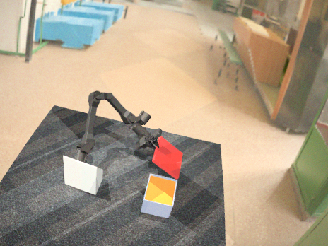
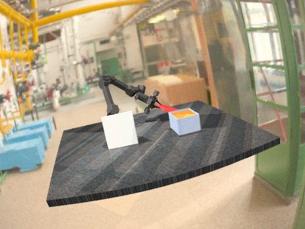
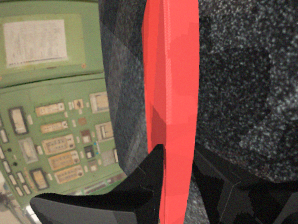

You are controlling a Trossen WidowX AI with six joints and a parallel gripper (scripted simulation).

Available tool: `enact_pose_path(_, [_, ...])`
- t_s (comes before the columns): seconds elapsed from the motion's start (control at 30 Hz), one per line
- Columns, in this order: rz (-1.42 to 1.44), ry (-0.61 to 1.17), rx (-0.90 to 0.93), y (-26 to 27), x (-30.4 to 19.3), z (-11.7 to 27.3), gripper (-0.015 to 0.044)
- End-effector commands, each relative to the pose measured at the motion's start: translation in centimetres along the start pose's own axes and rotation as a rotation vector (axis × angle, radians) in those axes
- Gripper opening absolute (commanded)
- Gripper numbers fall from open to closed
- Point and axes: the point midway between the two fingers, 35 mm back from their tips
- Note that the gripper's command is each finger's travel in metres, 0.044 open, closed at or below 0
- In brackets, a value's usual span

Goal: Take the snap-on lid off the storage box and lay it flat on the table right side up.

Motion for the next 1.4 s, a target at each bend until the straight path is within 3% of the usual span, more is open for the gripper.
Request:
enact_pose_path(0.0, [0.001,-0.014,-0.029,-1.2,0.5,-0.7,0.0])
enact_pose_path(0.97, [0.0,-0.013,-0.029,-3.0,0.7,-2.1,0.0])
enact_pose_path(1.3, [0.0,-0.013,-0.029,-2.1,0.1,-1.6,0.0263])
enact_pose_path(1.37, [0.0,-0.013,-0.029,-2.1,0.1,-1.6,0.0275])
Point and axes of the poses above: the point midway between the two fingers, 35 mm back from their tips, its own z axis back along the fingers, its own y axis across the jaws, x = y × z, and after that the axes turned 4 degrees about -z, right-handed
